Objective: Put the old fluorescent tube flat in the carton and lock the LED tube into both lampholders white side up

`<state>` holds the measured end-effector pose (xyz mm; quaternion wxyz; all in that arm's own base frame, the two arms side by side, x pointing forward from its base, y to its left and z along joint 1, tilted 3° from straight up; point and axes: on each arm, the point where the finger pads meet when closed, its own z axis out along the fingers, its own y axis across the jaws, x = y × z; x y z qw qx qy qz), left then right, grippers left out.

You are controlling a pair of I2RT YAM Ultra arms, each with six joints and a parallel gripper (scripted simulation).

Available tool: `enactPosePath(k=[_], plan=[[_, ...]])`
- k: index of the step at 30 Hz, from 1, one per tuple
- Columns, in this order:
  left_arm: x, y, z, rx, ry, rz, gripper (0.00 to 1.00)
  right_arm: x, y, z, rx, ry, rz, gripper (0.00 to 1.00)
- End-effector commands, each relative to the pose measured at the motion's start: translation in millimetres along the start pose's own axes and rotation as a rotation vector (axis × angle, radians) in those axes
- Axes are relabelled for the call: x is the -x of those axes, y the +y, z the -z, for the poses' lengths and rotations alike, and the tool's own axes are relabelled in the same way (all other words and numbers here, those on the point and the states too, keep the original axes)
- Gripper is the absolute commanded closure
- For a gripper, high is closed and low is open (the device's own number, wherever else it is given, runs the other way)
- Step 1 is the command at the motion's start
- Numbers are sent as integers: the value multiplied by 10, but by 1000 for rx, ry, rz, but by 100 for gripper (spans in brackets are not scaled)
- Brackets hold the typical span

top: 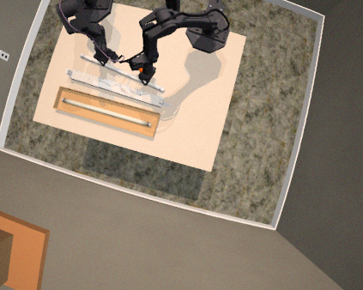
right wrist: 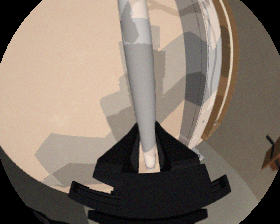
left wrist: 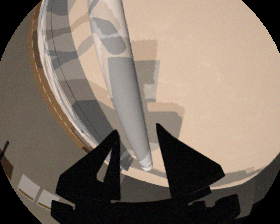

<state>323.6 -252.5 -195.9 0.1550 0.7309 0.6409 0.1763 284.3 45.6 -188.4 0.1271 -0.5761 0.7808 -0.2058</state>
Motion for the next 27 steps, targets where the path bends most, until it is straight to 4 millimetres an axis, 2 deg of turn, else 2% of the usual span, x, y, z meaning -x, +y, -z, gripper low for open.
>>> enactPosePath(k=[1,4,16,17,18,19,21,22,23,24,25,27], plan=[[3,-23,182,-1,12,-6,51,-7,-83,62,-32,0,-9,89],[21,9,176,7,3,-6,51,-7,-83,62,-32,0,-9,89],[-5,-13,629,0,12,-2,51,-7,-83,62,-32,0,-9,89],[26,33,567,15,-2,1,51,-7,-83,62,-32,0,-9,89],[-1,15,531,6,-2,8,51,-7,-83,62,-32,0,-9,89],[-100,-93,497,-20,24,-1,51,-7,-83,62,-32,0,-9,89],[-100,-93,497,-20,24,-1,51,-7,-83,62,-32,0,-9,89],[7,29,494,2,-1,11,51,-7,-83,62,-32,0,-9,89],[-1,85,455,8,0,25,51,-7,-83,62,-32,0,-9,89],[64,117,516,18,-13,18,51,-7,-83,62,-32,0,-9,89],[-12,75,437,-18,0,10,51,-7,-83,62,-32,0,-9,89],[-16,31,414,-70,9,-15,51,-7,-83,62,-32,0,-9,89]])
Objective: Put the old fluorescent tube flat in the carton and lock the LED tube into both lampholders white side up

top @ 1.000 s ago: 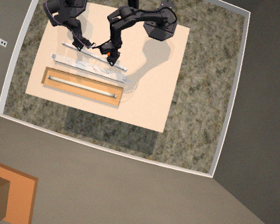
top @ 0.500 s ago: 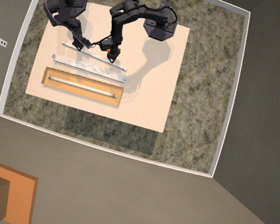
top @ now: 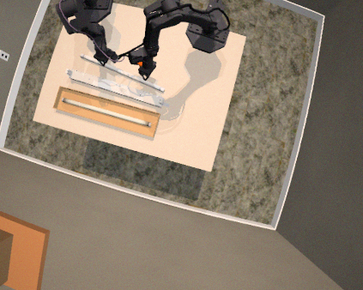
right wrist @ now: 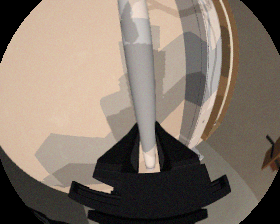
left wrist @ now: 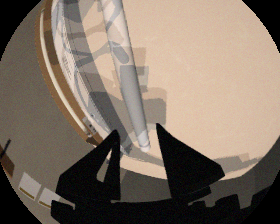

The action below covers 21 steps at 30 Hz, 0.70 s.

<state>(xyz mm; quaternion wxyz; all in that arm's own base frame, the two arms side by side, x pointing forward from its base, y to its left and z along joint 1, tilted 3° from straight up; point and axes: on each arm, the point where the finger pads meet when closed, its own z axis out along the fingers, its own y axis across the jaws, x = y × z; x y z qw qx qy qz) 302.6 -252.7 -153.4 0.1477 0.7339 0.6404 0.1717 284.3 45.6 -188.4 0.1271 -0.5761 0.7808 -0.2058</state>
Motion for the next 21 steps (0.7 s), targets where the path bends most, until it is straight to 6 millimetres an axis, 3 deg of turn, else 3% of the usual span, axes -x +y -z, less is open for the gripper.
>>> enactPosePath(k=[1,6,7,8,12,20,21], plan=[[-33,0,-81,-87,15,-21,51,-7,-83,62,-32,0,-9,89],[-114,-62,-173,-286,44,-66,51,-7,-83,62,-32,0,-9,89],[-20,-148,-134,-252,41,-89,51,-7,-83,62,-32,0,-9,89],[-38,52,-198,-206,31,-42,51,-7,-83,62,-32,0,-9,89],[-70,86,-225,-235,34,-39,51,-7,-83,62,-32,0,-9,89],[-211,35,-249,-478,47,-65,51,-7,-83,62,-32,0,-9,89],[-93,205,-334,-335,42,-39,51,-7,-83,62,-32,0,-9,89]])
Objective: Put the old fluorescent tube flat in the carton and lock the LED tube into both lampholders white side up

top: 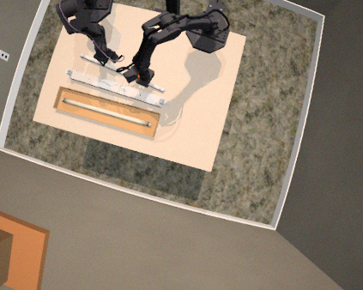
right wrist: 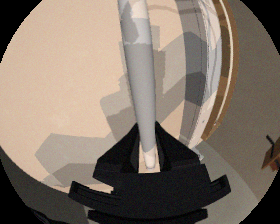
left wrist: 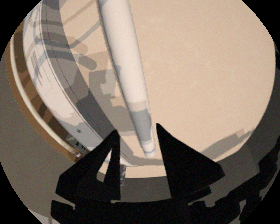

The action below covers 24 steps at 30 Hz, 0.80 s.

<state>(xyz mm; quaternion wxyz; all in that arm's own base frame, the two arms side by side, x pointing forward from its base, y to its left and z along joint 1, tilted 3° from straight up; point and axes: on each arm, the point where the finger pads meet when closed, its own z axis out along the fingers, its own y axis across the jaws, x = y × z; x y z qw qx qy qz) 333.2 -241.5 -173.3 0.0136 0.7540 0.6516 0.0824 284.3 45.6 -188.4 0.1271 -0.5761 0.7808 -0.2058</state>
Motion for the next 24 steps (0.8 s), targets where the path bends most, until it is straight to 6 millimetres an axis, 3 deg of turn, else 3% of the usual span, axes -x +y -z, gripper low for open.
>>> enactPosePath(k=[1,5,13,14,15,24], plan=[[55,21,-6,-32,0,-19,51,-7,-83,62,-32,0,-9,89],[-107,-77,-14,-176,14,-23,51,-7,-83,62,-32,0,-9,89],[-192,-91,64,-323,0,-25,51,-7,-83,62,-32,0,-9,89],[-91,-135,54,-308,3,-49,51,-7,-83,62,-32,0,-9,89],[-168,-11,35,-288,-3,-17,51,-7,-83,62,-32,0,-9,89],[-283,-54,130,-434,-27,-9,51,-7,-83,62,-32,0,-9,89]])
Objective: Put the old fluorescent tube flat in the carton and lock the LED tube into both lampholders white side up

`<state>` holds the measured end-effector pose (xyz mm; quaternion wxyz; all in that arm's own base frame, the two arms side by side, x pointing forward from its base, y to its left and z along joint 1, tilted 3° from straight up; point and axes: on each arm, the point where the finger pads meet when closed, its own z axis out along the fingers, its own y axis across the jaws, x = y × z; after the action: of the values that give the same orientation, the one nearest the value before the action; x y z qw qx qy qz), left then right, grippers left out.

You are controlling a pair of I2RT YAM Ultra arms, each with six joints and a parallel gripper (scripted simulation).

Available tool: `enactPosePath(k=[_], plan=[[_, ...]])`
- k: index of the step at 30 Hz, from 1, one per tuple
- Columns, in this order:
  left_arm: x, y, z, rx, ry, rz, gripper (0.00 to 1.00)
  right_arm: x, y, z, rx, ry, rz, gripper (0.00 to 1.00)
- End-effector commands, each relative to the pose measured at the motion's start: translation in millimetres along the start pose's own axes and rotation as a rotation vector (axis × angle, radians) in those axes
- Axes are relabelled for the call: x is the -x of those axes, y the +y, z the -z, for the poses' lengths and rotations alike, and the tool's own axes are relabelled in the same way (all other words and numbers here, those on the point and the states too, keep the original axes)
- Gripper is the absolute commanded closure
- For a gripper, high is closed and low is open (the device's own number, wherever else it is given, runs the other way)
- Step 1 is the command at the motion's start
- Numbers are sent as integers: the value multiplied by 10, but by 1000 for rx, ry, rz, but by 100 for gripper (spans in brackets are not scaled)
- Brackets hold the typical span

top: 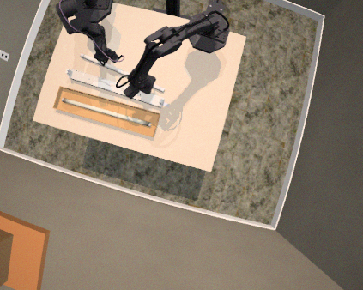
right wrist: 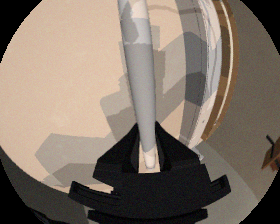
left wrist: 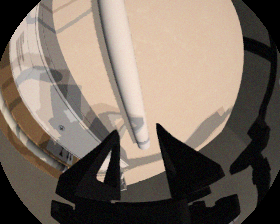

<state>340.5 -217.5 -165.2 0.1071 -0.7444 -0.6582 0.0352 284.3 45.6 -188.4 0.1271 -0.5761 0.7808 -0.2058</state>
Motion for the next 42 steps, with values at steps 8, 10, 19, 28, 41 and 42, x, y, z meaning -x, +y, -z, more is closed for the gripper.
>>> enactPosePath(k=[8,10,19,28,41,42], plan=[[-80,-62,176,-165,-43,-2,51,-7,-83,62,-32,0,-9,89],[-81,-28,200,-161,-51,0,51,-7,-83,62,-32,0,-9,89],[-25,157,432,-73,-79,2,51,-7,-83,62,-32,0,-9,89],[43,-7,-2,-113,-56,-6,51,-7,-83,62,-32,0,-9,89],[56,-21,-279,-106,-61,-3,51,-7,-83,62,-32,0,-9,89],[44,-14,-304,-105,-63,1,51,-7,-83,62,-32,0,-9,89]])
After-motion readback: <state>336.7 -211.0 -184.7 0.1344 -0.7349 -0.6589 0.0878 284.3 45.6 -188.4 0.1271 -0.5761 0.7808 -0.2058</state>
